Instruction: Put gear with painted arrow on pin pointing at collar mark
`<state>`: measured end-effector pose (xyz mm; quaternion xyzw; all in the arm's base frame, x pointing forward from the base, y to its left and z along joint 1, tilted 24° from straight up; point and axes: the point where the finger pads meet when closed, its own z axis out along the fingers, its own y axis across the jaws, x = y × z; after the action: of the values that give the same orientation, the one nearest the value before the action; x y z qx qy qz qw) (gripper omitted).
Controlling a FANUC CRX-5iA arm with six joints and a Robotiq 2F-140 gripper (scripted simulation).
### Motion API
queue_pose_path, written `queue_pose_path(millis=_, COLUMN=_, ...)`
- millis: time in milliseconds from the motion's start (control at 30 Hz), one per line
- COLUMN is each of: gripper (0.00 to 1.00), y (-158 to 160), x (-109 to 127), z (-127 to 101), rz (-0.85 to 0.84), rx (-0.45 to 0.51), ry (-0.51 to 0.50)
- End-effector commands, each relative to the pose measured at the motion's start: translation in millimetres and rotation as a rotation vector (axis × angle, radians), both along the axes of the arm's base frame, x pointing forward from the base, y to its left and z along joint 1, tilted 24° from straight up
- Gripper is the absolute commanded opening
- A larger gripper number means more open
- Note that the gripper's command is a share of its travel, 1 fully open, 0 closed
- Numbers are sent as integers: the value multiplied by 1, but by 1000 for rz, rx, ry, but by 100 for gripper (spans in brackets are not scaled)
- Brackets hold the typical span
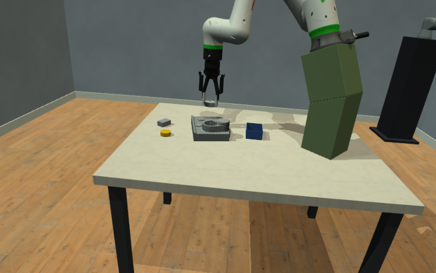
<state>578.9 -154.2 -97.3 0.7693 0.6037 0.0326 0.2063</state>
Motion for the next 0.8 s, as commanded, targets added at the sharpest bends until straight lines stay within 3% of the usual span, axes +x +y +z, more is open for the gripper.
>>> queue_pose_path(millis=0, gripper=0, y=0, x=0, z=0, rz=0, rx=0, ry=0)
queue_pose_path(millis=500, gripper=0, y=2, x=0, z=0, rz=0, rx=0, ry=0)
queue_pose_path(millis=567, gripper=0, y=28, x=-1, z=-9, rz=-1, rx=1, ry=3)
queue_pose_path(millis=633, gripper=0, y=76, x=-6, z=-26, rz=-2, rx=1, ry=4)
queue_pose_path(millis=767, gripper=0, y=118, x=-14, z=-40, rz=0, rx=0, ry=0)
